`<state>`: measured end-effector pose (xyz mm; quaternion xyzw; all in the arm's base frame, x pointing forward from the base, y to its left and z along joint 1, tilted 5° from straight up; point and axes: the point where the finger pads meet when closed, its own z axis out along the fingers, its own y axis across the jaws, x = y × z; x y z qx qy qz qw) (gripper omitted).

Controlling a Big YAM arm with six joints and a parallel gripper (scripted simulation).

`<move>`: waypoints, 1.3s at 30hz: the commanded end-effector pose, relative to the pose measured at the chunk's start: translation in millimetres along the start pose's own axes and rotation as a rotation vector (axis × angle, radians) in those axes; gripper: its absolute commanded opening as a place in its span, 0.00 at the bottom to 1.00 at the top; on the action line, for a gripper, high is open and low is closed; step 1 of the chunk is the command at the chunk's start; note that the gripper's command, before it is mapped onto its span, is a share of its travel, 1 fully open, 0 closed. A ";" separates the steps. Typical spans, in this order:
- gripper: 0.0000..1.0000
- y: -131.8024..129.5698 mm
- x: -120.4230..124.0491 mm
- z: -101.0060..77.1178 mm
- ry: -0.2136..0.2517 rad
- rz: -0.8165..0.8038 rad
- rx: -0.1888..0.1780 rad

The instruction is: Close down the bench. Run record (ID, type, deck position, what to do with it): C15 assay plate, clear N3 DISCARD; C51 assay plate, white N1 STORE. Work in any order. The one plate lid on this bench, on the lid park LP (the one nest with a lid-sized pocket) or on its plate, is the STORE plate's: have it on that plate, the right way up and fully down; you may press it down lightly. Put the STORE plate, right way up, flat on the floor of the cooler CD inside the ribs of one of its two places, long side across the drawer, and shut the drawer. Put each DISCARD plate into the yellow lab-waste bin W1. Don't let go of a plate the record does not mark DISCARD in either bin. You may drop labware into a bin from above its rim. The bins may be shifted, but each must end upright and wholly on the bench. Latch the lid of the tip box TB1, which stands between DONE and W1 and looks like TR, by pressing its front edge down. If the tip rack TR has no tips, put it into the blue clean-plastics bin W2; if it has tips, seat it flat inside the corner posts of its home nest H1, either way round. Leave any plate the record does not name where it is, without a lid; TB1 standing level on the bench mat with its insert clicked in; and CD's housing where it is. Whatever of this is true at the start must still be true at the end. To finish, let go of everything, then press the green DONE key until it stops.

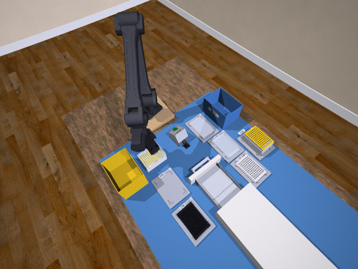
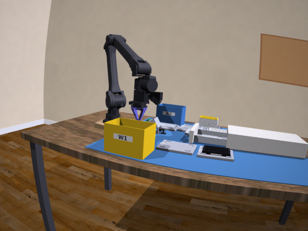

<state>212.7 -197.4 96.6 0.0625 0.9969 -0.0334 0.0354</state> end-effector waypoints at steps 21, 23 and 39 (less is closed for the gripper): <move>0.00 -9.2 -10.9 -56.2 -0.038 0.004 0.023; 0.00 -11.7 -14.5 -65.9 -0.050 0.004 0.032; 0.00 1.0 2.0 -58.3 0.014 0.003 -0.014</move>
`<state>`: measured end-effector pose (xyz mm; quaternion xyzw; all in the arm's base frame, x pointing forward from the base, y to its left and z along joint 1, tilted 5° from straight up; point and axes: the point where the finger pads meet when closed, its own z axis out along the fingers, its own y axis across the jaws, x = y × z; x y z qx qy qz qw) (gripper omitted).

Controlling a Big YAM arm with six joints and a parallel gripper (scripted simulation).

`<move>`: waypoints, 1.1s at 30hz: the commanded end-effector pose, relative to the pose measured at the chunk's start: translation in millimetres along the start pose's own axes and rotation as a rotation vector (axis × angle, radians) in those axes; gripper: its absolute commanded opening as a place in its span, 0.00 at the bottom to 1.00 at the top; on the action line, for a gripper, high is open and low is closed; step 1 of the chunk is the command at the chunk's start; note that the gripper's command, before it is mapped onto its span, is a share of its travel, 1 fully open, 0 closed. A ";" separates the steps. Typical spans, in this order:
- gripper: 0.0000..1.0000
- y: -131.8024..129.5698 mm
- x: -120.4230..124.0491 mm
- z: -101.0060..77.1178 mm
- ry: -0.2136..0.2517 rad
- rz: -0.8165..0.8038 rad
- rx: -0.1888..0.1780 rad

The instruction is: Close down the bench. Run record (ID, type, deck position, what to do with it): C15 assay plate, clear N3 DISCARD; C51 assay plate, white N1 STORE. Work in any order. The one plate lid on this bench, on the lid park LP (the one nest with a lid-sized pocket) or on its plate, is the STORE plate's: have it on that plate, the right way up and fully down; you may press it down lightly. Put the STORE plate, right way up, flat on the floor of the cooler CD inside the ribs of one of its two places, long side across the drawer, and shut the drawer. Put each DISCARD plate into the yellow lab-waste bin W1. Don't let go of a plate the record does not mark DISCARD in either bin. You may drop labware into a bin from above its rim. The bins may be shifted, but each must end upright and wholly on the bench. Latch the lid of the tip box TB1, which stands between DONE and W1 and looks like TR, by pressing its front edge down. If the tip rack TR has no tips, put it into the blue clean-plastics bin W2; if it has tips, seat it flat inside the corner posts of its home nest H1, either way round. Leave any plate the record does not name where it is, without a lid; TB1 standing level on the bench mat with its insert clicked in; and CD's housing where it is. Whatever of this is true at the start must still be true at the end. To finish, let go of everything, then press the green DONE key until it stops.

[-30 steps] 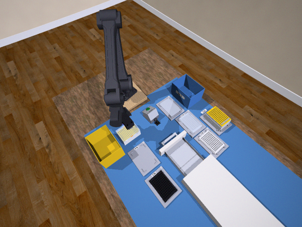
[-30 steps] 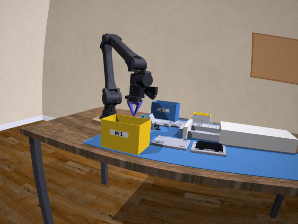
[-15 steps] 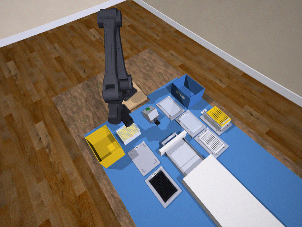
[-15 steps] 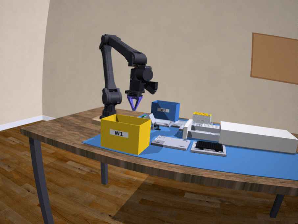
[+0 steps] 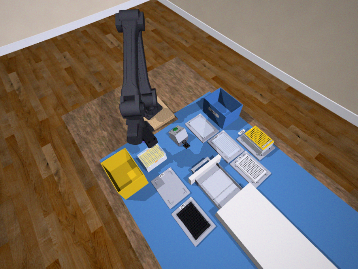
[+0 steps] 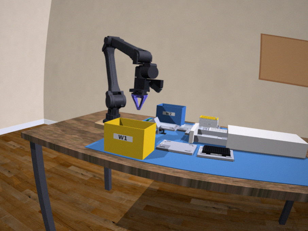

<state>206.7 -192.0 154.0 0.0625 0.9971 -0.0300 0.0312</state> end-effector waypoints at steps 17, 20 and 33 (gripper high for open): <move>1.00 26.6 -3.9 -6.1 -0.012 0.013 0.005; 1.00 38.4 -5.3 -5.7 -0.012 0.013 0.005; 1.00 81.0 -13.4 -5.7 -0.019 0.014 0.004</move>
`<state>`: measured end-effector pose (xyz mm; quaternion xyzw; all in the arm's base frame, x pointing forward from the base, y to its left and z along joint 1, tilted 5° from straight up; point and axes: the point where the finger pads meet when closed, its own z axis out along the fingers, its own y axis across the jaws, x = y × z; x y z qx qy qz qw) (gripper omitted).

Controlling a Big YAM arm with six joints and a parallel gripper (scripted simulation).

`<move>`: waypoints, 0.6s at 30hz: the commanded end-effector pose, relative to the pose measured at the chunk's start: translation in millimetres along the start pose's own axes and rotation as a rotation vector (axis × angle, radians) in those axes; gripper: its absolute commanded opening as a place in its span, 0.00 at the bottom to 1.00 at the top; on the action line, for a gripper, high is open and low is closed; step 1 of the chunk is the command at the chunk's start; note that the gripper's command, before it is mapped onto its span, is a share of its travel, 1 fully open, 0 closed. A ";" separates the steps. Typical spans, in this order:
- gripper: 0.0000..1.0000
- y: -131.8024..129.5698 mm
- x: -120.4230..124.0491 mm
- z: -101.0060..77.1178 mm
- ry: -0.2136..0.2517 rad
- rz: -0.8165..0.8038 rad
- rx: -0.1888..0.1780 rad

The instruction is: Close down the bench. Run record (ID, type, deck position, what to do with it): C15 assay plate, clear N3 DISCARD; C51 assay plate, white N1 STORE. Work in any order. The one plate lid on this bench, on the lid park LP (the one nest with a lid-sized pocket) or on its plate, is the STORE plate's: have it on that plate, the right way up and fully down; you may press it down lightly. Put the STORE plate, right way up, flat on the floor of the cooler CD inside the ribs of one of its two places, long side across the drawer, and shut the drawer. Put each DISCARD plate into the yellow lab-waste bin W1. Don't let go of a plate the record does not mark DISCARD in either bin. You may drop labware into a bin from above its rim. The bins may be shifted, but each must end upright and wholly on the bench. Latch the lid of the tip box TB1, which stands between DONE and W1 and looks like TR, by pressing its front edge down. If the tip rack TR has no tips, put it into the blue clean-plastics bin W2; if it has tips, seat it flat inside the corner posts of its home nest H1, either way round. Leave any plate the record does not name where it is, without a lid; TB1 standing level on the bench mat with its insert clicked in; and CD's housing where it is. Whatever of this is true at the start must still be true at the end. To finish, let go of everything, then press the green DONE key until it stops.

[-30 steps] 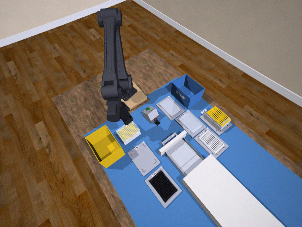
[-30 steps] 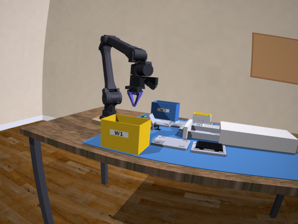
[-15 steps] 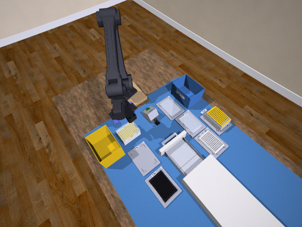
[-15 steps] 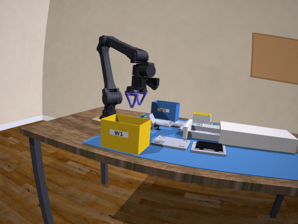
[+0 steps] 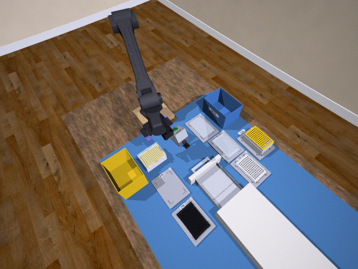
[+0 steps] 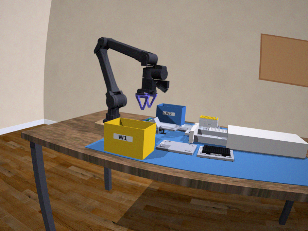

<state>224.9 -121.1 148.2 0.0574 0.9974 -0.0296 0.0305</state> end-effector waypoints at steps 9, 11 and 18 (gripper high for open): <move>1.00 44.4 -8.0 -4.3 -0.015 0.024 0.002; 1.00 51.1 -15.9 -10.7 -0.033 0.025 0.004; 1.00 72.0 -17.5 -2.7 -0.014 0.024 0.000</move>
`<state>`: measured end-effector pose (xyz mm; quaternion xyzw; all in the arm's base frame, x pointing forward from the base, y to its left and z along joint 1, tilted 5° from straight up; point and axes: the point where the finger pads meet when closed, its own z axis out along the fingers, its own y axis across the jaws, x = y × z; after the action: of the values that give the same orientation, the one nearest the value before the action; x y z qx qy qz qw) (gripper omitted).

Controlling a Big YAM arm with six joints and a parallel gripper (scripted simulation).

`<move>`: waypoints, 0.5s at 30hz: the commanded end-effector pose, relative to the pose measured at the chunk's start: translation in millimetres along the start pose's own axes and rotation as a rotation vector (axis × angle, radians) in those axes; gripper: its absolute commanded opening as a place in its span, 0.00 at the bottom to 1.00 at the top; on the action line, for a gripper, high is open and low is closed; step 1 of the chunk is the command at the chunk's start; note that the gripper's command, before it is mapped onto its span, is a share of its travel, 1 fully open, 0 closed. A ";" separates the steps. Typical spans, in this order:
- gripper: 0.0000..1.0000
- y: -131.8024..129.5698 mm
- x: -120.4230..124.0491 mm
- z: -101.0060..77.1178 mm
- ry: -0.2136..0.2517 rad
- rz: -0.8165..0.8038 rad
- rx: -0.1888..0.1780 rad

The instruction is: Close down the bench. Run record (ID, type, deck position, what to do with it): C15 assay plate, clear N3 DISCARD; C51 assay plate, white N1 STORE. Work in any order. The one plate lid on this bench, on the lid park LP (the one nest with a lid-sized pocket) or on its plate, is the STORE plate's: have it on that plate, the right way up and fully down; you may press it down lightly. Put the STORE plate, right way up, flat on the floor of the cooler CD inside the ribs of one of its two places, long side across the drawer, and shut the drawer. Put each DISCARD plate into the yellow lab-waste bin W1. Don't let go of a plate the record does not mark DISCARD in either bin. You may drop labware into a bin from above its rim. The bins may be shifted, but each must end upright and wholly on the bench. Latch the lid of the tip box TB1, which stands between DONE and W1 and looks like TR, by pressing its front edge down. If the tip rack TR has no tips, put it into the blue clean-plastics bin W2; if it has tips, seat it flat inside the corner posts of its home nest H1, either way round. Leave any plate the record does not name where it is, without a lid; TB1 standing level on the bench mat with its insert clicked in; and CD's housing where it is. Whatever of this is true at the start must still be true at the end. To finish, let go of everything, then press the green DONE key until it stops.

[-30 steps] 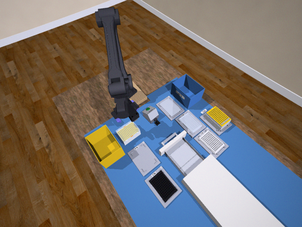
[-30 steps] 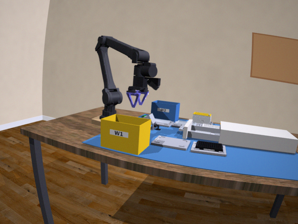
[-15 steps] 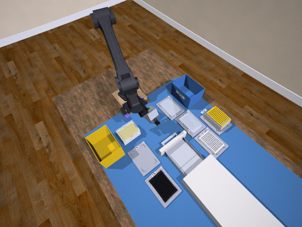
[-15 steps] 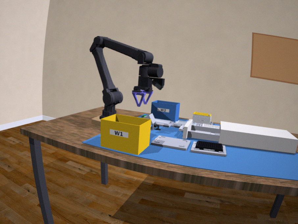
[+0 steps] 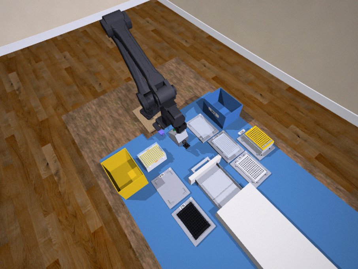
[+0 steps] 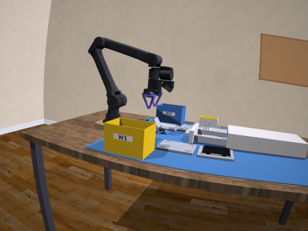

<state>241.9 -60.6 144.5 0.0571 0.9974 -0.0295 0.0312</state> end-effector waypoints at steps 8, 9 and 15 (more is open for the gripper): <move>1.00 42.8 -29.7 -19.3 -0.066 0.028 -0.006; 1.00 47.2 -31.5 -20.3 -0.069 0.028 -0.007; 1.00 64.2 -30.3 -17.8 -0.058 0.027 -0.010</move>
<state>255.5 -7.4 139.5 0.0546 0.9977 -0.0287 0.0296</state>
